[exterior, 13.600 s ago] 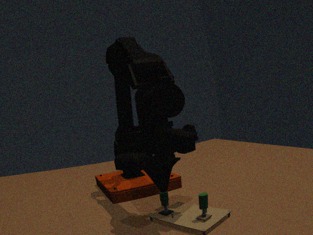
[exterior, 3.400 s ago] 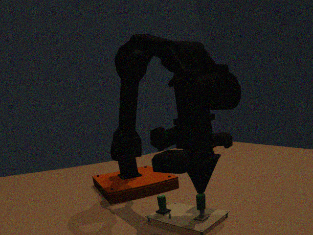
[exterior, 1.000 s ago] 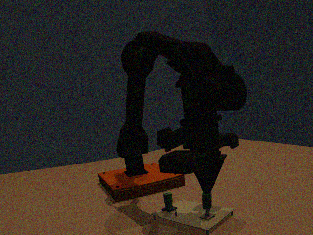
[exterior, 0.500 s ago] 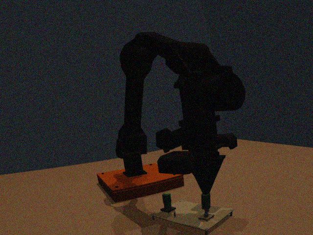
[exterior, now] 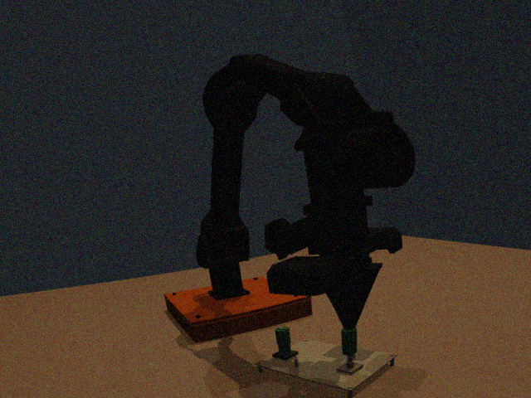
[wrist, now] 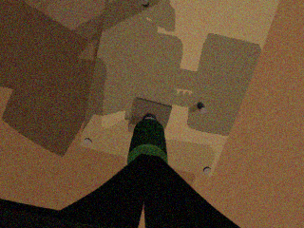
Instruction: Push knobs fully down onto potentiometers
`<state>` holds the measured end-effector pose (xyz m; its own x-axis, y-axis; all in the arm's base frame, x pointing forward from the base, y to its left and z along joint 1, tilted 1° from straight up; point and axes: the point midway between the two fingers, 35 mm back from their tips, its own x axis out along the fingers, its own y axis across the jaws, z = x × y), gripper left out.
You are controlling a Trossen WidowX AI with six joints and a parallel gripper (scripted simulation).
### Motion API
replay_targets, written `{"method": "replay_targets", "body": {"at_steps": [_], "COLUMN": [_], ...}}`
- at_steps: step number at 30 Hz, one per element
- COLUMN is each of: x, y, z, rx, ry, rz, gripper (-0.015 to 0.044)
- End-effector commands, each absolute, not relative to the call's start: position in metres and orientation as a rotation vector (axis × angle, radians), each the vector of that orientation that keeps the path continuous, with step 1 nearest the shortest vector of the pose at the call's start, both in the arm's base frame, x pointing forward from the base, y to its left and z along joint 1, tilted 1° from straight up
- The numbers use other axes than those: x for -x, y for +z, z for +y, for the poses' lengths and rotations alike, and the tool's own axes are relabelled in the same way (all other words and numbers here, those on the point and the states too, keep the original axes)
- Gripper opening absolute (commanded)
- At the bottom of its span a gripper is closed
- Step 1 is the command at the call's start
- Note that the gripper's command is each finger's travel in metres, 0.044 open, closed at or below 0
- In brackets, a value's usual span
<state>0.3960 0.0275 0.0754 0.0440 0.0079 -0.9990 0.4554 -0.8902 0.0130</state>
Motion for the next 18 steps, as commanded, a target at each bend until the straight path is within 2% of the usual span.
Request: {"method": "replay_targets", "body": {"at_steps": [1, 18], "x": [-0.3980, -0.3981], "y": [0.0596, 0.0547], "z": [0.0271, 0.0271], "rx": [-1.986, -1.986], "ry": [-1.930, -1.930], "rz": [0.464, 0.464], "gripper": [0.0000, 0.0000]}}
